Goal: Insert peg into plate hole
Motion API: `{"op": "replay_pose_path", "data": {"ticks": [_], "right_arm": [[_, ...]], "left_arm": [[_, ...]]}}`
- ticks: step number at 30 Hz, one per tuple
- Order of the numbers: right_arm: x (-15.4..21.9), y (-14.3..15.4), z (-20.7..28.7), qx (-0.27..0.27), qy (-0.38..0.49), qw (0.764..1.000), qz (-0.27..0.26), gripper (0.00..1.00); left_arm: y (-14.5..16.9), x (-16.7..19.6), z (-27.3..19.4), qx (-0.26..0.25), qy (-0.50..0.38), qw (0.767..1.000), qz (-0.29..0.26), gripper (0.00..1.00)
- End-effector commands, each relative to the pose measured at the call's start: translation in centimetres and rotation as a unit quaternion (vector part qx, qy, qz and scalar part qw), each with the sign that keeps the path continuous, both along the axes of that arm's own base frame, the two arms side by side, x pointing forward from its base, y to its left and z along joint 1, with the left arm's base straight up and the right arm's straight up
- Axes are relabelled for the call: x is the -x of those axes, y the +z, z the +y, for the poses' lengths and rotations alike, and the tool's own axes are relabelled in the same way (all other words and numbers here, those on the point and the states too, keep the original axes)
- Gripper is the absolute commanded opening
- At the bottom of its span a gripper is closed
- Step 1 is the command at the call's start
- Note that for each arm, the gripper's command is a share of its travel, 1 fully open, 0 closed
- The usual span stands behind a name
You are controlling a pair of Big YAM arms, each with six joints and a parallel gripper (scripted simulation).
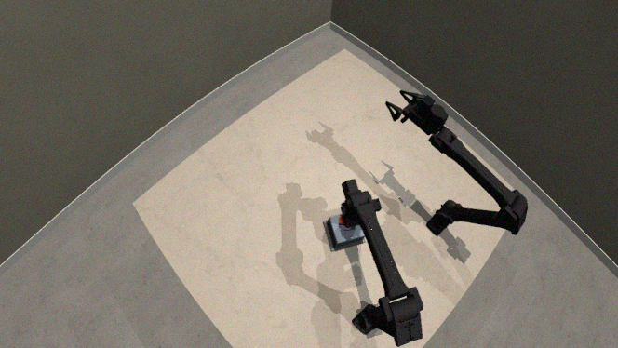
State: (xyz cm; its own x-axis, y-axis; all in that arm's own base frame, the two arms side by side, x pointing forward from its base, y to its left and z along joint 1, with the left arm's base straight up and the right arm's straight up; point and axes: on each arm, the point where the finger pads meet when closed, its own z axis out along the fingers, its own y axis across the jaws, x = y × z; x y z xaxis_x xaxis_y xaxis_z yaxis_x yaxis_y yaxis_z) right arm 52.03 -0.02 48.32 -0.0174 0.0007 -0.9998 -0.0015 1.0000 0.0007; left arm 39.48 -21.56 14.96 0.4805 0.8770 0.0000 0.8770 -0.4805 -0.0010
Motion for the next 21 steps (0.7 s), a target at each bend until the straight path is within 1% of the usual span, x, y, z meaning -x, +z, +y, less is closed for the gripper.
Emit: {"op": "replay_pose_path", "data": {"ticks": [1, 17, 18, 20, 21], "right_arm": [[0.1, 0.9, 0.0, 0.000, -0.001, 1.000, -0.009, 1.00], [0.1, 0.9, 0.0, 0.000, -0.001, 1.000, -0.009, 1.00], [0.1, 0.9, 0.0, 0.000, -0.001, 1.000, -0.009, 1.00], [1.0, -0.6, 1.1, 0.000, 0.010, 1.000, 0.007, 1.00], [1.5, -0.7, 1.8, 0.000, 0.017, 1.000, 0.009, 1.00]], "left_arm": [[0.7, -0.4, -0.2, 0.005, 0.000, 1.000, -0.009, 0.00], [0.7, -0.4, -0.2, 0.005, 0.000, 1.000, -0.009, 0.00], [0.7, -0.4, -0.2, 0.005, 0.000, 1.000, -0.009, 0.46], [0.7, -0.4, -0.2, 0.005, 0.000, 1.000, -0.009, 0.46], [0.7, -0.4, -0.3, 0.006, 0.000, 1.000, -0.009, 0.46]]}}
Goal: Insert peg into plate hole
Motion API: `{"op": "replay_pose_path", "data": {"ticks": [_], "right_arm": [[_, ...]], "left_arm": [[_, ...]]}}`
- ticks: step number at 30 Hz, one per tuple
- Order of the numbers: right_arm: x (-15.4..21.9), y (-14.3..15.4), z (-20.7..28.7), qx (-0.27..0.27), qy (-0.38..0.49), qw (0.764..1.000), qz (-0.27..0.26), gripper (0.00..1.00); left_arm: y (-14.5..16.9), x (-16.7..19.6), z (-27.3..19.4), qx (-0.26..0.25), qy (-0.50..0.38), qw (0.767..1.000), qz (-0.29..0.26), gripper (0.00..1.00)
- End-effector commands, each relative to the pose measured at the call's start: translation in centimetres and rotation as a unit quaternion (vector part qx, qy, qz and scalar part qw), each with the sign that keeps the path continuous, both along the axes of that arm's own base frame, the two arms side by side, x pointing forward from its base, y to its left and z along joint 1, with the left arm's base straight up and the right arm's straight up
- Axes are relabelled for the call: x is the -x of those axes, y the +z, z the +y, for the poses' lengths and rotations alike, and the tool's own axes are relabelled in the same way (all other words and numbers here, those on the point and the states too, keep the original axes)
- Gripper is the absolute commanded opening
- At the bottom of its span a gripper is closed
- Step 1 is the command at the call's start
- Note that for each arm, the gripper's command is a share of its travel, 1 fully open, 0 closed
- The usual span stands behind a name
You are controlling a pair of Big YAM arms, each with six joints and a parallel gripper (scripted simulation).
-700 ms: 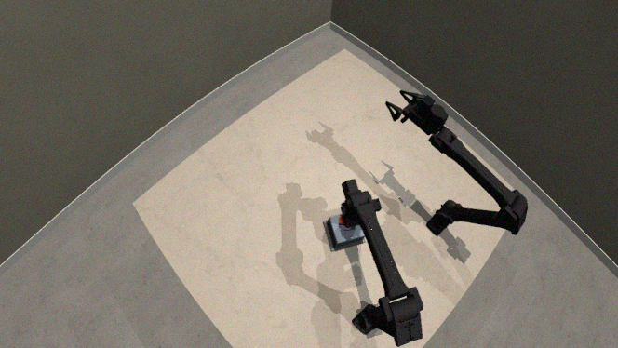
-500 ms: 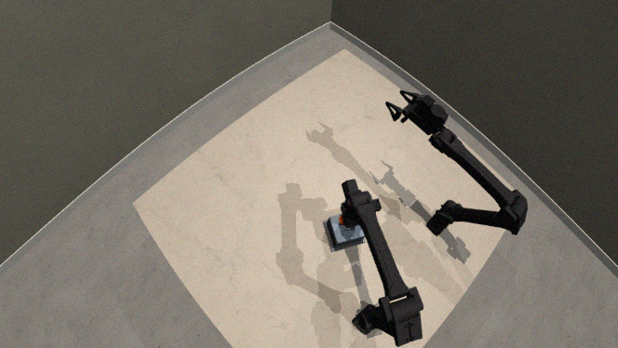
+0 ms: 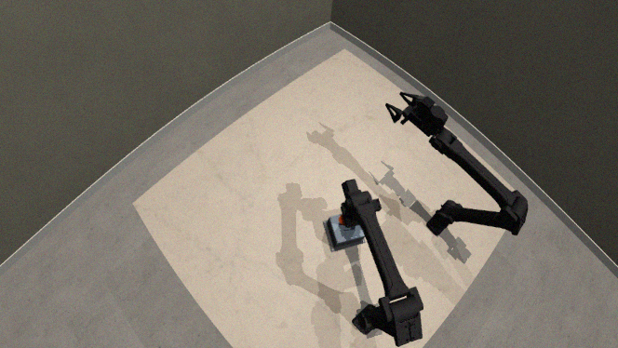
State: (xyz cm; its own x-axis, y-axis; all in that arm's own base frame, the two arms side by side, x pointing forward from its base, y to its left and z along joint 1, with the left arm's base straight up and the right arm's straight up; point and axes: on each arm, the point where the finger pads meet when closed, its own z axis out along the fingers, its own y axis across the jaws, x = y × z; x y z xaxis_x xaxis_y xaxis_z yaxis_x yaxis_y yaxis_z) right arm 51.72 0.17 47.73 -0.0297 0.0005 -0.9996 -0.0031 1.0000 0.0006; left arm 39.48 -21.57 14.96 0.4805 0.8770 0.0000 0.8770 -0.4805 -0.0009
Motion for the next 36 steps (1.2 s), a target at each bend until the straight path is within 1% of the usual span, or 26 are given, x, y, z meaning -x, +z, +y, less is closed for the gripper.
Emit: {"op": "replay_pose_path", "data": {"ticks": [1, 3, 5, 8, 11, 13, 16, 21, 25, 28, 30, 31, 36], "right_arm": [[1.8, -0.3, 2.4, 0.000, 0.024, 1.000, 0.004, 1.00], [3.6, -0.6, 4.6, 0.000, 0.048, 0.999, 0.010, 1.00], [6.6, -1.4, 7.7, 0.001, 0.084, 0.996, 0.018, 1.00], [13.2, -3.5, 13.1, 0.005, 0.163, 0.986, 0.032, 1.00], [19.0, -5.8, 16.5, 0.010, 0.231, 0.972, 0.044, 1.00], [19.0, -5.8, 16.5, 0.010, 0.231, 0.972, 0.044, 1.00], [23.6, -8.1, 18.4, 0.015, 0.284, 0.957, 0.053, 1.00], [29.9, -11.9, 20.1, 0.024, 0.363, 0.929, 0.064, 1.00], [32.7, -13.9, 20.6, 0.029, 0.400, 0.914, 0.069, 1.00], [33.7, -14.6, 20.8, 0.031, 0.414, 0.907, 0.070, 1.00], [33.7, -14.6, 20.8, 0.031, 0.414, 0.907, 0.070, 1.00], [33.9, -13.3, 20.9, 0.028, 0.418, 0.906, 0.063, 1.00], [33.8, -13.0, 20.8, 0.026, 0.415, 0.908, 0.056, 1.00]], "left_arm": [[0.8, -0.4, -0.3, 0.006, 0.000, 1.000, -0.009, 0.46], [0.8, -0.5, -0.3, 0.006, 0.000, 1.000, -0.010, 0.46], [0.8, -0.5, -0.3, 0.006, 0.000, 1.000, -0.010, 0.46], [0.9, -0.5, -0.3, 0.006, 0.000, 1.000, -0.011, 0.46], [0.9, -0.6, -0.3, 0.007, 0.000, 1.000, -0.011, 0.46], [0.9, -0.6, -0.3, 0.007, 0.000, 1.000, -0.011, 0.46], [0.9, -0.6, -0.3, 0.007, 0.000, 1.000, -0.012, 0.46], [1.0, -0.7, -0.4, 0.007, 0.000, 1.000, -0.013, 0.46], [1.1, -0.7, -0.4, 0.008, 0.000, 1.000, -0.013, 0.46], [1.1, -0.8, -0.4, 0.008, 0.000, 1.000, -0.014, 0.46], [1.1, -0.8, -0.4, 0.008, 0.000, 1.000, -0.014, 0.46], [1.1, -0.8, -0.4, 0.008, 0.000, 1.000, -0.014, 0.46], [1.1, -0.8, -0.4, 0.008, 0.000, 1.000, -0.014, 0.46]]}}
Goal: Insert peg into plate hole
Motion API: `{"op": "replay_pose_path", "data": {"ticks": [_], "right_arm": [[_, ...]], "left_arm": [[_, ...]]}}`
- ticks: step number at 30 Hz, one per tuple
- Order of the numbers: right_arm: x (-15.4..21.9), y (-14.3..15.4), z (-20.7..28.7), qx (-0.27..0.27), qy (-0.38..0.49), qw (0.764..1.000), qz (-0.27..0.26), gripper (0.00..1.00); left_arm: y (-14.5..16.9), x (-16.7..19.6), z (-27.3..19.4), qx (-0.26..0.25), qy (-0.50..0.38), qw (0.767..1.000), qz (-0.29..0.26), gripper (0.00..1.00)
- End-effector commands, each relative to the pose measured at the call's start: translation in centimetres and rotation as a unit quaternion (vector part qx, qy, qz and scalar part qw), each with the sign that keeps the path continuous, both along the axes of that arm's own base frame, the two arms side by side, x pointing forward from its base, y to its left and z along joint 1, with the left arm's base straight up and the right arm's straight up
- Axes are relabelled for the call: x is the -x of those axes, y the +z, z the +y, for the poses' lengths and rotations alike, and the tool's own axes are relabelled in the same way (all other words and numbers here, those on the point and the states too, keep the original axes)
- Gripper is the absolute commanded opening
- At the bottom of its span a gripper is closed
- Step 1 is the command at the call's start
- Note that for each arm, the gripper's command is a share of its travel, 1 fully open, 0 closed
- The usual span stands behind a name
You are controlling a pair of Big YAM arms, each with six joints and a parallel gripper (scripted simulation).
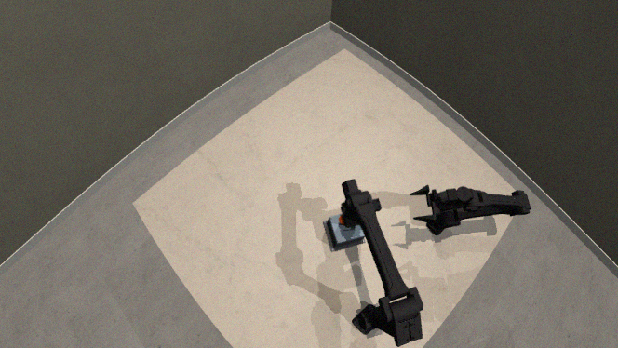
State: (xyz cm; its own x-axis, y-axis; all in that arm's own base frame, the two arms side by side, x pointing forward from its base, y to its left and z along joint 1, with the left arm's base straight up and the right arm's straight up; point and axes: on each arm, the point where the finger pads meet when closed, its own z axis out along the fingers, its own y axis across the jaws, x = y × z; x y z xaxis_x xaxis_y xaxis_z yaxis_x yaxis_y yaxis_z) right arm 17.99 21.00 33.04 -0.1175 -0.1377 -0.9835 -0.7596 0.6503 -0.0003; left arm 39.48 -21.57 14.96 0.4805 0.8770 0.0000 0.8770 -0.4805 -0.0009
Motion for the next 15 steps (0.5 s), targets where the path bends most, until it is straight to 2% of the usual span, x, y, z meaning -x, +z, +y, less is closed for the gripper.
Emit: {"op": "replay_pose_path", "data": {"ticks": [1, 5, 6, 8, 9, 15], "right_arm": [[0.0, 1.7, -0.1, -0.011, -0.001, 1.000, -0.009, 1.00], [0.0, 1.7, -0.1, -0.011, -0.001, 1.000, -0.009, 1.00], [0.0, 1.7, -0.1, -0.011, -0.001, 1.000, -0.009, 1.00], [0.0, 1.7, -0.1, -0.011, -0.001, 1.000, -0.009, 1.00], [0.0, 1.7, -0.1, -0.011, -0.001, 1.000, -0.009, 1.00], [0.0, 1.7, -0.1, -0.011, -0.001, 1.000, -0.009, 1.00]], "left_arm": [[1.1, -0.8, -0.4, 0.008, 0.000, 1.000, -0.014, 0.46], [1.1, -0.8, -0.4, 0.008, 0.000, 1.000, -0.014, 0.01], [1.1, -0.8, -0.4, 0.008, 0.000, 1.000, -0.014, 0.12], [3.4, -1.3, -0.7, 0.017, 0.000, 0.999, -0.030, 0.35], [3.7, -1.3, -0.7, 0.017, 0.000, 0.999, -0.030, 0.40], [5.5, -1.2, -0.7, 0.017, 0.000, 0.999, -0.030, 0.40]]}}
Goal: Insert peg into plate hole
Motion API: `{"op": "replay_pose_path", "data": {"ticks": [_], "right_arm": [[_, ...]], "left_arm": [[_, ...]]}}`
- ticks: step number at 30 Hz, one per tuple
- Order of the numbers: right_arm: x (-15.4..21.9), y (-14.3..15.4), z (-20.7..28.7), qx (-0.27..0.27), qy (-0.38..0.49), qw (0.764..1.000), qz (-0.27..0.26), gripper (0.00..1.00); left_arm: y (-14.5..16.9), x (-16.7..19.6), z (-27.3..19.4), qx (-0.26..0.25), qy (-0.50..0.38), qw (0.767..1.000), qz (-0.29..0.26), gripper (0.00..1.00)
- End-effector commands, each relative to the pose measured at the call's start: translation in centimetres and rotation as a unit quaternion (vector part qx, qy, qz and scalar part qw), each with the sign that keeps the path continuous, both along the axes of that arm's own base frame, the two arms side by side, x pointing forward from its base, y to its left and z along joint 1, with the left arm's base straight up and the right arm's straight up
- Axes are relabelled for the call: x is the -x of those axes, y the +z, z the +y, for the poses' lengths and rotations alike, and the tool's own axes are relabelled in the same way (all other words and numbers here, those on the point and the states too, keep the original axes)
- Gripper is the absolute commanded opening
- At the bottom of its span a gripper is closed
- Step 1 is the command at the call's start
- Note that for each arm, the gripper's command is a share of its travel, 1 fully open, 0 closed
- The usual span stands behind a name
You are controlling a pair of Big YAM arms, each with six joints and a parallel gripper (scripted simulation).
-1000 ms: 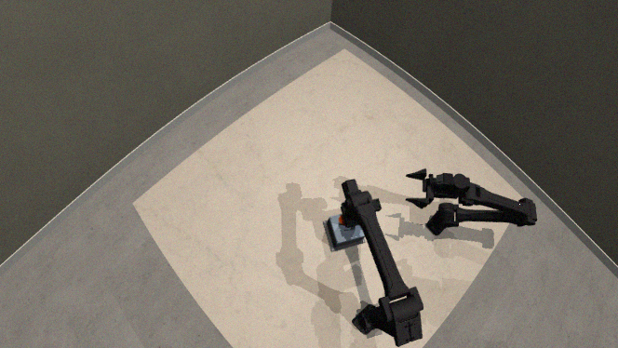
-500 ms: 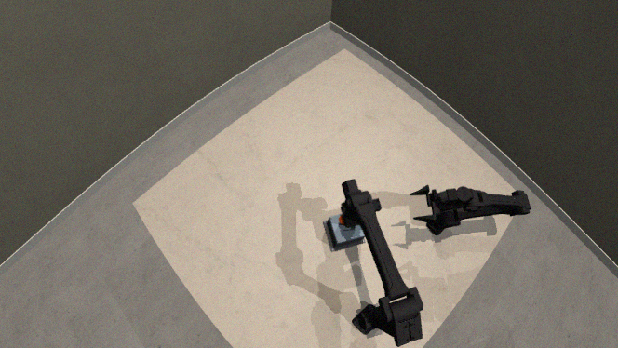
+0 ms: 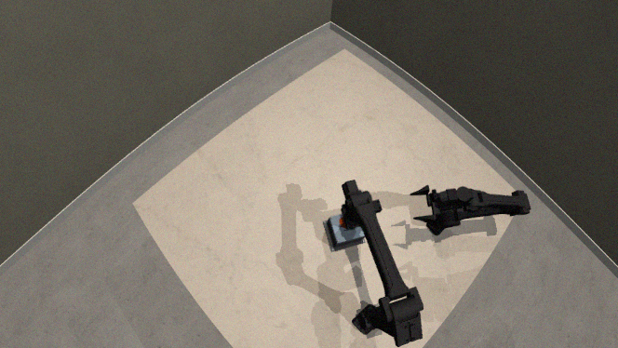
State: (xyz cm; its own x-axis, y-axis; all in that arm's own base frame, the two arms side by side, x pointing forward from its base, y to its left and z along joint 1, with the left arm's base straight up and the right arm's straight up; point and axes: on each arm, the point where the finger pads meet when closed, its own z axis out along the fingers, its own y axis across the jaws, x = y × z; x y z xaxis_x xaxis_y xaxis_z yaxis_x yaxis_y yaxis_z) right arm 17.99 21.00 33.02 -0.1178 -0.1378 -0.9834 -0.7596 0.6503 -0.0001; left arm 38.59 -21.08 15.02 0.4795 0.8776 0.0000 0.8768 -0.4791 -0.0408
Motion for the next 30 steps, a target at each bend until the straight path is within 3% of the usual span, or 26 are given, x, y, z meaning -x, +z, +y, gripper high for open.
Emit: {"op": "replay_pose_path", "data": {"ticks": [1, 14, 18, 25, 30], "right_arm": [[0.0, 1.7, -0.1, -0.011, -0.001, 1.000, -0.009, 1.00], [0.0, 1.7, -0.1, -0.011, -0.001, 1.000, -0.009, 1.00], [0.0, 1.7, -0.1, -0.011, -0.001, 1.000, -0.009, 1.00], [0.0, 1.7, -0.1, -0.011, -0.001, 1.000, -0.009, 1.00], [0.0, 1.7, -0.1, -0.011, -0.001, 1.000, -0.009, 1.00]], "left_arm": [[5.7, -2.0, -1.1, 0.026, 0.000, 0.999, -0.048, 0.40], [5.7, -1.8, -1.7, 0.024, 0.005, 0.998, -0.050, 0.40], [2.7, -0.8, -1.9, -0.031, 0.028, 0.998, -0.041, 0.40], [1.7, -0.5, -2.0, -0.153, 0.013, 0.983, -0.104, 0.40], [2.5, -0.7, -1.5, -0.157, 0.013, 0.981, -0.115, 0.40]]}}
